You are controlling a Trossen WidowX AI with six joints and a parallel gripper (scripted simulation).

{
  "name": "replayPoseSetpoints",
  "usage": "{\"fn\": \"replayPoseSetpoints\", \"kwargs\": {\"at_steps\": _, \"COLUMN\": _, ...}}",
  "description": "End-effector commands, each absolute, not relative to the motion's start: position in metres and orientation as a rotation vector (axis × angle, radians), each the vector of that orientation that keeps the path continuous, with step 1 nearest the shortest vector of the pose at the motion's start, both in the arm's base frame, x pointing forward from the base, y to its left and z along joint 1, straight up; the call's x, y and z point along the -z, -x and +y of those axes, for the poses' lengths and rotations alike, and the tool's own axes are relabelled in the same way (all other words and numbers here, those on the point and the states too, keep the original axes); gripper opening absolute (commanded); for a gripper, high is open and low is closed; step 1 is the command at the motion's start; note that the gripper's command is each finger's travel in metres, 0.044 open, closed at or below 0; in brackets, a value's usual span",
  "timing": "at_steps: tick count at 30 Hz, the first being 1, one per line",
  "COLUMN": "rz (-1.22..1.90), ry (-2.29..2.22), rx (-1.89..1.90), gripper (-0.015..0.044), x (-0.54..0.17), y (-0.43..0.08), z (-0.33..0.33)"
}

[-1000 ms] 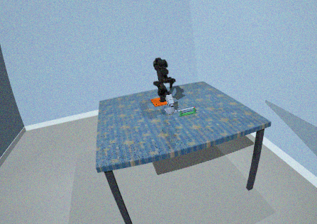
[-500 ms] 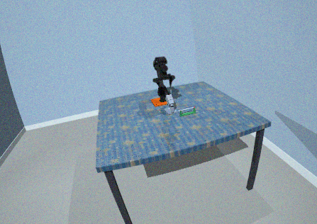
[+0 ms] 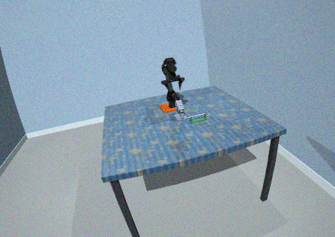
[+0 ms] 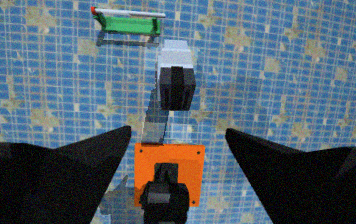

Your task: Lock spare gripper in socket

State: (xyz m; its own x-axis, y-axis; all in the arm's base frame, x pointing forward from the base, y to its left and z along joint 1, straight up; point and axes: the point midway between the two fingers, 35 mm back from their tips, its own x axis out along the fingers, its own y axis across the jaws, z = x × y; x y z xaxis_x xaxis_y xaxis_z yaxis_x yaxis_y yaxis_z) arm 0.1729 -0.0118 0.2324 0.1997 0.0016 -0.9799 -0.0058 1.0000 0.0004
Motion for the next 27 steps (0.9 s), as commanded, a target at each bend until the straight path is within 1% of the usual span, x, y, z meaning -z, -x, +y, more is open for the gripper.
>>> {"fn": "replayPoseSetpoints", "kwargs": {"at_steps": 1, "rz": 1.373, "ry": 0.002, "rx": -0.005, "gripper": 0.0387, "x": -0.232, "y": -0.174, "z": -0.007}}
{"fn": "replayPoseSetpoints", "kwargs": {"at_steps": 9, "rz": 1.38, "ry": -0.002, "rx": -0.008, "gripper": 0.018, "x": -0.235, "y": -0.182, "z": 0.053}}
{"fn": "replayPoseSetpoints", "kwargs": {"at_steps": 14, "rz": 1.381, "ry": -0.009, "rx": -0.015, "gripper": 0.018, "x": -0.238, "y": -0.183, "z": 0.099}}
{"fn": "replayPoseSetpoints", "kwargs": {"at_steps": 19, "rz": 1.384, "ry": 0.042, "rx": -0.047, "gripper": 0.018, "x": -0.239, "y": -0.189, "z": 0.107}}
{"fn": "replayPoseSetpoints", "kwargs": {"at_steps": 27, "rz": 1.404, "ry": 0.65, "rx": -0.437, "gripper": 0.018, "x": -0.228, "y": -0.28, "z": 0.116}}
